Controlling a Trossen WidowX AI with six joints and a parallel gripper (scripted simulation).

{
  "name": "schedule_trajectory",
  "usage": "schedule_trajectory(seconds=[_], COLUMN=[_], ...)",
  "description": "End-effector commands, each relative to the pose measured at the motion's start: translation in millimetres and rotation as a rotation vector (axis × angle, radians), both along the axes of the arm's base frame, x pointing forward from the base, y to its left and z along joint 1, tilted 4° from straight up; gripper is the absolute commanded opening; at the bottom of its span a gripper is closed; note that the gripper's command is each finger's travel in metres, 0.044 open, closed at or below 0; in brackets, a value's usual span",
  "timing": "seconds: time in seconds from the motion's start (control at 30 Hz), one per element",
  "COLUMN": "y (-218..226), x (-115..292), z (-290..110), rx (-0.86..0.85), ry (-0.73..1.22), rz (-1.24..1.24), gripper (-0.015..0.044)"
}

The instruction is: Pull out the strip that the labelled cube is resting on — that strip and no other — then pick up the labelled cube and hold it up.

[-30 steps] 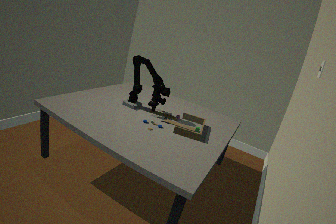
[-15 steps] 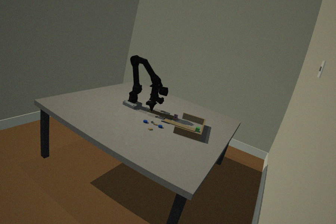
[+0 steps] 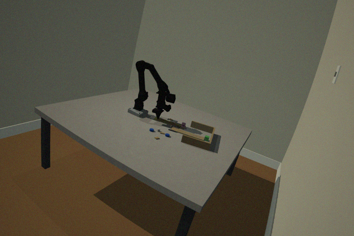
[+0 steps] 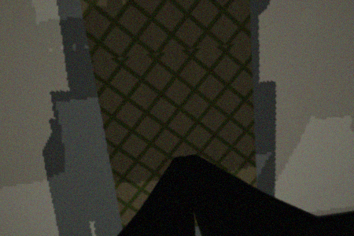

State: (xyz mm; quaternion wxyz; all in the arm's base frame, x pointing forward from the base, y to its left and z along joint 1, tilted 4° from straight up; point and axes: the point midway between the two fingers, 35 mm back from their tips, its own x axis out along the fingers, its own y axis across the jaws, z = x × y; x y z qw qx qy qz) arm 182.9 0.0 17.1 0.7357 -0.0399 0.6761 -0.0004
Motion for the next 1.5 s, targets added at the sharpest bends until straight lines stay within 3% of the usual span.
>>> schedule_trajectory(seconds=[0.0,0.37,0.53,0.67,0.83,1.23,1.47], y=[-0.2,-0.2,2.2,2.3,2.8,3.8,4.4], x=[-7.6,-7.6,-1.1,-1.4,22.2,59.5,83.3], z=[-4.2,-4.2,39.6,42.0,42.7,49.5,53.9], rx=[0.000,0.000,0.000,0.000,-0.009,-0.009,-0.009], ry=[0.028,0.028,0.026,0.027,0.032,0.030,0.028], rz=[0.003,0.003,0.003,0.003,0.120,0.126,0.126], gripper=[0.0000,0.0000,0.0000,0.0000,0.0131,0.0440,0.0440])
